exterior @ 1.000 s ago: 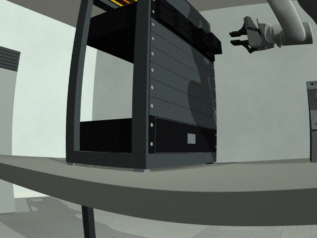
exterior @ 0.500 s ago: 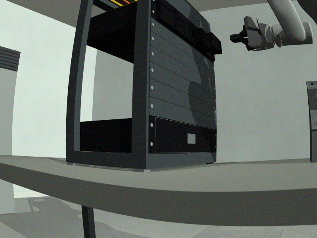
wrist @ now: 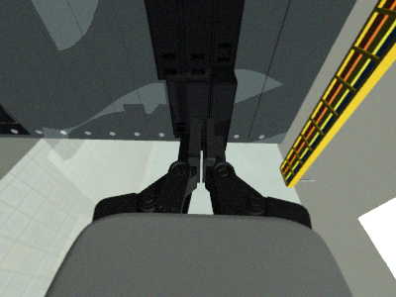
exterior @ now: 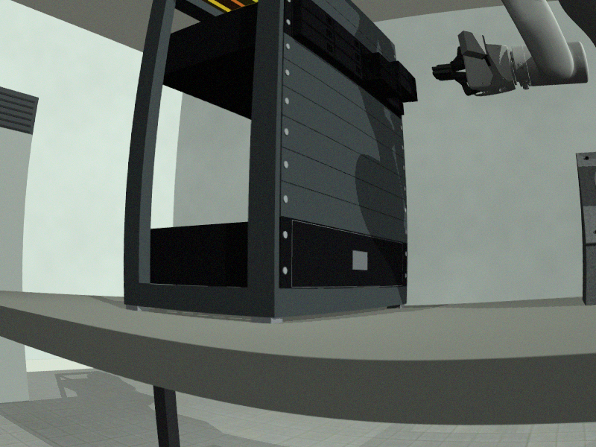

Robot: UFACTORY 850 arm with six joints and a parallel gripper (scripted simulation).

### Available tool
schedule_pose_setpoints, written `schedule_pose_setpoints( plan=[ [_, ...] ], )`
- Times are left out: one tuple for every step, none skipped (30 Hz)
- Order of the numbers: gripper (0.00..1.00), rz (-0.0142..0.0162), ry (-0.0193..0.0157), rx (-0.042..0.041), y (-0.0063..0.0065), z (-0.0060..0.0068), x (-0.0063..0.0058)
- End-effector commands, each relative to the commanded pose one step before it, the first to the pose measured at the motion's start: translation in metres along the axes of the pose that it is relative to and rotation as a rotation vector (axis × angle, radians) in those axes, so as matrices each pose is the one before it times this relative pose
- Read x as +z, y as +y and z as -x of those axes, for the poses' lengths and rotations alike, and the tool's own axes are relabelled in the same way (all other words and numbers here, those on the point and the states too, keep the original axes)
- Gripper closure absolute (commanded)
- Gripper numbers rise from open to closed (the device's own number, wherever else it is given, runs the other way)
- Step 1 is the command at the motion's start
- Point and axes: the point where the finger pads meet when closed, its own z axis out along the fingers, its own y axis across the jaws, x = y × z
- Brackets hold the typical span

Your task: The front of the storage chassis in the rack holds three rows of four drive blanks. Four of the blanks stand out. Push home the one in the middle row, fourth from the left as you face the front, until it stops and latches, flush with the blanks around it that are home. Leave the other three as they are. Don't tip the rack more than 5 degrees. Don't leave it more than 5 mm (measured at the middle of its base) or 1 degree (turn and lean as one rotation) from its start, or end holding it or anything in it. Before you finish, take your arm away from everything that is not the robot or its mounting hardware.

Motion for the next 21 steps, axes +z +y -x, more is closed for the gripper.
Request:
schedule_pose_setpoints(
  plan=[
    [1.00, 0.00113, 0.00035, -0.00106, -0.00160, 0.01285, 0.00346],
    [1.00, 0.00000, 0.00000, 0.00000, -0.00097, 0.00550, 0.00143],
    [1.00, 0.00000, 0.00000, 0.00000, -0.00103, 0.00584, 0.00151],
    [1.00, 0.00000, 0.00000, 0.00000, 0.00000, 0.00000, 0.00000],
    [1.00, 0.00000, 0.00000, 0.00000, 0.00000, 0.00000, 0.00000],
    [1.00, 0.00000, 0.00000, 0.00000, -0.00103, 0.00582, 0.00150],
    [1.00, 0.00000, 0.00000, 0.00000, -0.00097, 0.00544, 0.00141],
    [1.00, 0.00000, 0.00000, 0.00000, -0.00084, 0.00474, 0.00123],
    [1.00, 0.00000, 0.00000, 0.00000, -0.00067, 0.00380, 0.00098],
    [1.00, 0.00000, 0.00000, 0.00000, -0.00048, 0.00271, 0.00070],
    [1.00, 0.00000, 0.00000, 0.00000, -0.00029, 0.00162, 0.00042],
    [1.00, 0.00000, 0.00000, 0.00000, -0.00012, 0.00068, 0.00018],
    [1.00, 0.00000, 0.00000, 0.00000, -0.00002, 0.00011, 0.00003],
    [1.00, 0.00000, 0.00000, 0.00000, 0.00000, 0.00000, 0.00009],
    [1.00, -0.00001, -0.00001, 0.00000, 0.00000, 0.00001, 0.00058],
    [1.00, -0.00001, -0.00001, 0.00000, 0.00000, 0.00001, 0.00140],
    [1.00, 0.00001, 0.00001, 0.00000, 0.00000, -0.00001, 0.00237],
    [1.00, -0.00001, -0.00001, 0.00000, 0.00000, 0.00001, 0.00338],
    [1.00, 0.00000, 0.00000, 0.00000, 0.00000, 0.00000, 0.00431],
    [1.00, 0.00000, 0.00000, 0.00000, 0.00000, 0.00000, 0.00508],
    [1.00, 0.00000, 0.00000, 0.00000, 0.00000, 0.00000, 0.00000]
  ],
)
